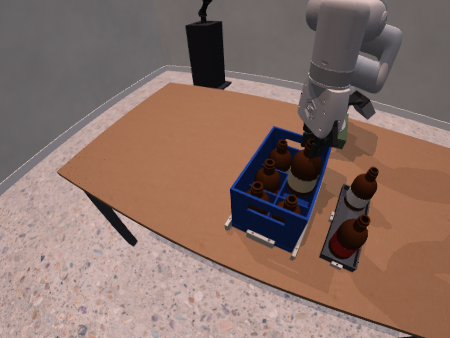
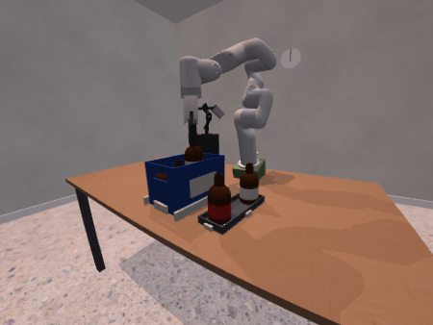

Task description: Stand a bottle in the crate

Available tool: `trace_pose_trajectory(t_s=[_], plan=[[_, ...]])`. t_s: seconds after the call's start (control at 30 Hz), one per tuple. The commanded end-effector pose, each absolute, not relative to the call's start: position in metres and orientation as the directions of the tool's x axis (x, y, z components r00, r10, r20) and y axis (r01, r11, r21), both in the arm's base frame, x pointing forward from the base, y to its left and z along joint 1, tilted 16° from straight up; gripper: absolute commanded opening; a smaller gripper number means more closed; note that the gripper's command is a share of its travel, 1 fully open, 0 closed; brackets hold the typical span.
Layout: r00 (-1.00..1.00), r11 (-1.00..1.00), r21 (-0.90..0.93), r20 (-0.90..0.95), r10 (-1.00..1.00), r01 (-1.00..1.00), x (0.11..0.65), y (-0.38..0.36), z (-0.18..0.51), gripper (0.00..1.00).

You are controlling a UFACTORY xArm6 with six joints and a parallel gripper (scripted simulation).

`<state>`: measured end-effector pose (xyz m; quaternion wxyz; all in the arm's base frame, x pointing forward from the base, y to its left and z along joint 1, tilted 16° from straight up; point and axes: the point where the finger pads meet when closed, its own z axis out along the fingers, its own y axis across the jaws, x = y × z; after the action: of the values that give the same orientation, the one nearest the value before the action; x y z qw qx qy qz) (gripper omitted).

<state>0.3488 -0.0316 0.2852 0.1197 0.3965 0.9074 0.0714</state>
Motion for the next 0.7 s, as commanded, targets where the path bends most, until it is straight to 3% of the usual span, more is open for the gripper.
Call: trace_pose_trajectory(t_s=[0.0, 0.67], plan=[[-0.656, 0.675, 0.227, -0.164, 0.737, 0.702, 0.3495, -0.0317, 0.287, 0.0], [-0.656, 0.675, 0.227, -0.164, 0.737, 0.702, 0.3513, -0.0315, 0.2808, 0.0]])
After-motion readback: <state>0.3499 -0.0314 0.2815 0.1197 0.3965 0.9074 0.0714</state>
